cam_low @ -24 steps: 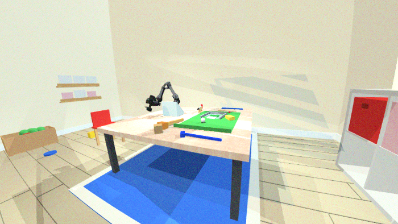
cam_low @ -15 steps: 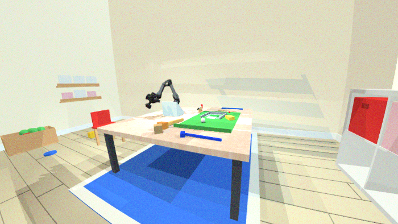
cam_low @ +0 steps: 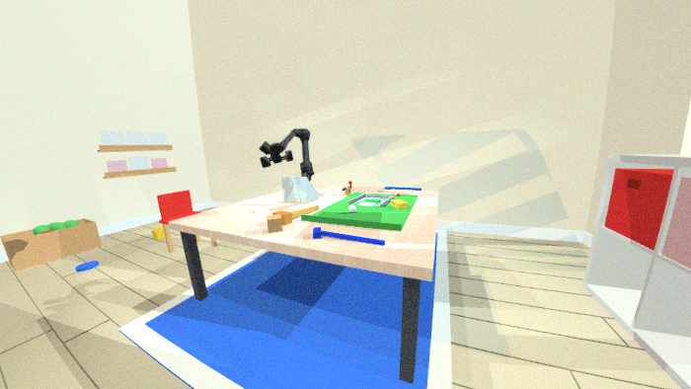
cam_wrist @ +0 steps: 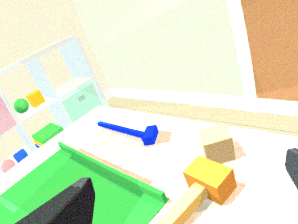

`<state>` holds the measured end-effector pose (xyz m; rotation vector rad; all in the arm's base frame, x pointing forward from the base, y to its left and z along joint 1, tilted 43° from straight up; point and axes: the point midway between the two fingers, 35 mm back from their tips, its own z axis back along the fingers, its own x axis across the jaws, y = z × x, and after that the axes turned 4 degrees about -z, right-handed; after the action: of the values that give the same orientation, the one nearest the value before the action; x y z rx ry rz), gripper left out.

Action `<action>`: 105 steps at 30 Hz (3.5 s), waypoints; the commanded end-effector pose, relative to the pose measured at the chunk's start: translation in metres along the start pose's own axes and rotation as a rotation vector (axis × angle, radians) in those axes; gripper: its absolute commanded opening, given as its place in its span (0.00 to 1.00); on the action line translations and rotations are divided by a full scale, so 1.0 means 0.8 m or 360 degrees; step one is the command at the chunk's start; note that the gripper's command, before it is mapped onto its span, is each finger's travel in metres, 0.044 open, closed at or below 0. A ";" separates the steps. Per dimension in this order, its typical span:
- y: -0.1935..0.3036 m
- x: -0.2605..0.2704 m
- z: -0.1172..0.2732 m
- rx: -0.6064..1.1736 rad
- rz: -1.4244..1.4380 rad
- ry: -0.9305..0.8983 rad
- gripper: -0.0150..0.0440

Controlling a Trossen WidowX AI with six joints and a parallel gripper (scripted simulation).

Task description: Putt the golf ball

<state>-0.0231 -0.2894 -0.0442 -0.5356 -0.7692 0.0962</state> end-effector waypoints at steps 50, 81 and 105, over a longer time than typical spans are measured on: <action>0.365 0.482 0.096 0.1169 0.2999 -0.2999 1.00; 0.433 0.467 0.082 0.1166 0.2995 -0.3002 1.00; 0.433 0.468 0.082 0.1153 0.3003 -0.3009 0.28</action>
<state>0.2392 0.1395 0.0613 -0.1097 -1.5609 2.8294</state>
